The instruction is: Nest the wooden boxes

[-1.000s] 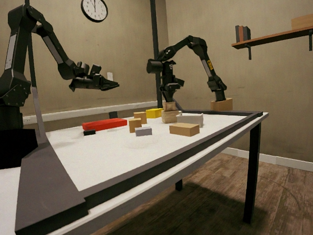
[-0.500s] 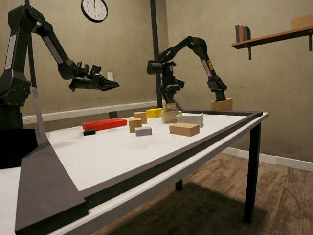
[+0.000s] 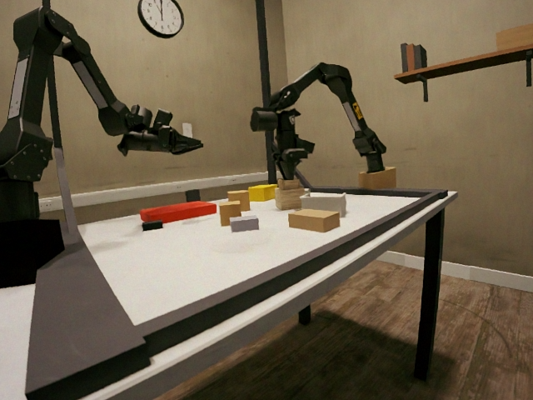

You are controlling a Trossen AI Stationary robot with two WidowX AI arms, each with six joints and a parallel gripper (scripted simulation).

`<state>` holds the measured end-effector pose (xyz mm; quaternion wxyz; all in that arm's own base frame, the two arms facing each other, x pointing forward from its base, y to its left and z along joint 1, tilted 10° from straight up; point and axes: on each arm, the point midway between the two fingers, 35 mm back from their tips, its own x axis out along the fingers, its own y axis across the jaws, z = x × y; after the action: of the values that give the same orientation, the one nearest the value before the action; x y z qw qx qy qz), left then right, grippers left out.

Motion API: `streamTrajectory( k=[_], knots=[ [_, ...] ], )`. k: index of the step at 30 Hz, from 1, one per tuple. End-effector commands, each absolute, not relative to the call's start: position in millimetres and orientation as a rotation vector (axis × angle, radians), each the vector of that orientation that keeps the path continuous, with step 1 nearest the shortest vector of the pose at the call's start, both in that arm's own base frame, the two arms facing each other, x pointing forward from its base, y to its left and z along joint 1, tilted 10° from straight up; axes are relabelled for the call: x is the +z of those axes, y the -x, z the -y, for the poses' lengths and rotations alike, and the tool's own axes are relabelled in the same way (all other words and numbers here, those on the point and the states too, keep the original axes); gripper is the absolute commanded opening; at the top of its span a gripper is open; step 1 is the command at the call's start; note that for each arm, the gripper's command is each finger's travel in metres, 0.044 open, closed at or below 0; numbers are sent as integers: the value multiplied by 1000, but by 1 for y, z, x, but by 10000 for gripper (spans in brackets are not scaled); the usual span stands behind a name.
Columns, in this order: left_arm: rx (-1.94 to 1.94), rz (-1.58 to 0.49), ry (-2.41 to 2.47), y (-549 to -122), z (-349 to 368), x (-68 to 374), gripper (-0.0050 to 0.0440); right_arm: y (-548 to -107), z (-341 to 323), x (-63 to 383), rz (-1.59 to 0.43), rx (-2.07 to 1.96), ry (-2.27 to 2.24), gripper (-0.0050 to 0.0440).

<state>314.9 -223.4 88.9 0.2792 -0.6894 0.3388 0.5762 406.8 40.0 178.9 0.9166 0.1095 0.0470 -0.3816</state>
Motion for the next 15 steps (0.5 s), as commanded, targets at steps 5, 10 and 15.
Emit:
streamTrajectory(
  k=[5, 10, 15],
  knots=[
    [1537, -904, 1858, -316, 225, 82, 206, -406, -41, 186, -82, -781, -240, 400],
    [1537, -904, 1858, -317, 226, 75, 206, -406, -41, 186, -82, -781, -240, 400],
    [1538, -904, 1858, -318, 228, 67, 206, -406, -41, 186, -82, -781, -240, 400]
  ],
)
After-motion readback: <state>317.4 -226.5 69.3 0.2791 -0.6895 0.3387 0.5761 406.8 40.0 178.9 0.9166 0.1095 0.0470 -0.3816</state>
